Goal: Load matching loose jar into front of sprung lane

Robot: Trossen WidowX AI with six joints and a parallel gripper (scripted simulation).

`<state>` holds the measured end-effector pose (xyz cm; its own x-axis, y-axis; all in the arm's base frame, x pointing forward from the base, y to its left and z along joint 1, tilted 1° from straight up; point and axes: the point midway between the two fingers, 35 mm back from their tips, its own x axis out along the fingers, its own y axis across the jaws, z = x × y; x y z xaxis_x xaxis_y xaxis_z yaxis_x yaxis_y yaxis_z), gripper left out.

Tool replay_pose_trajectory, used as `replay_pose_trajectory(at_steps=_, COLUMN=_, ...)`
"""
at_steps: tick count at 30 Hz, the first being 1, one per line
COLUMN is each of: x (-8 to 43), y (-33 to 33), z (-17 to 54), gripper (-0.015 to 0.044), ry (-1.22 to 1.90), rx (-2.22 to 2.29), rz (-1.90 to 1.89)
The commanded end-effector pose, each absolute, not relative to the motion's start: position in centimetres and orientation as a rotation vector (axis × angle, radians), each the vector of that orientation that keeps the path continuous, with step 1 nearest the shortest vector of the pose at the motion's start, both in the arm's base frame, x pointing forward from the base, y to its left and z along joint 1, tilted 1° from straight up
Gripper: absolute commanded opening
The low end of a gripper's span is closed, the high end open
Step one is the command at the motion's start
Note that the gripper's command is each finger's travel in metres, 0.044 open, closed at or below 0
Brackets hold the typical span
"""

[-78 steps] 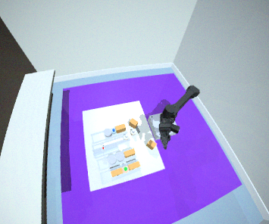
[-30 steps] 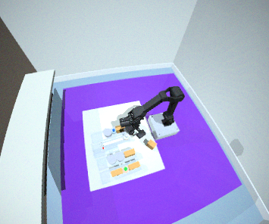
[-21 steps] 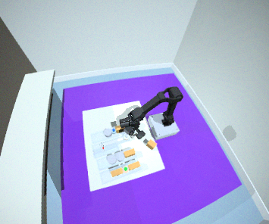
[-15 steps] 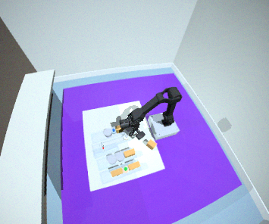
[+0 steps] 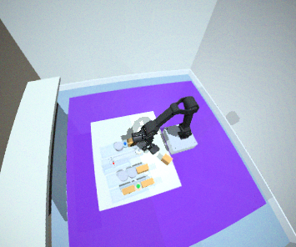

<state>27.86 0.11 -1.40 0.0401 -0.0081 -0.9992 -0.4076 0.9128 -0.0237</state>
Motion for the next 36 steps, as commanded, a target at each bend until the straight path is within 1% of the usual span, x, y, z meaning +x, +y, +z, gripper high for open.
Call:
replay_pose_trajectory(at_steps=1, x=27.9, y=0.0, z=-1.4, gripper=0.0190, ry=1.508, rx=-0.346, rz=0.312)
replay_pose_trajectory(at_steps=7, x=27.9, y=0.0, z=-1.4, gripper=0.0150, ry=1.508, rx=-0.346, rz=0.312)
replay_pose_trajectory(at_steps=12, x=27.9, y=0.0, z=-0.6, gripper=0.0019, ry=1.513, rx=-0.336, rz=0.308)
replay_pose_trajectory(at_steps=13, x=27.9, y=0.0, z=-0.1, gripper=0.0000, ry=1.516, rx=-0.330, rz=0.306)
replay_pose_trajectory(at_steps=26, x=27.3, y=-0.1, z=8.9, gripper=0.0000, ry=1.508, rx=-0.345, rz=0.311)
replay_pose_trajectory(at_steps=30, x=27.4, y=0.0, z=8.7, gripper=0.0000, ry=1.509, rx=-0.333, rz=0.299)
replay_pose_trajectory(at_steps=36, x=28.7, y=1.2, z=6.2, gripper=0.0000, ry=1.521, rx=-0.212, rz=0.185)
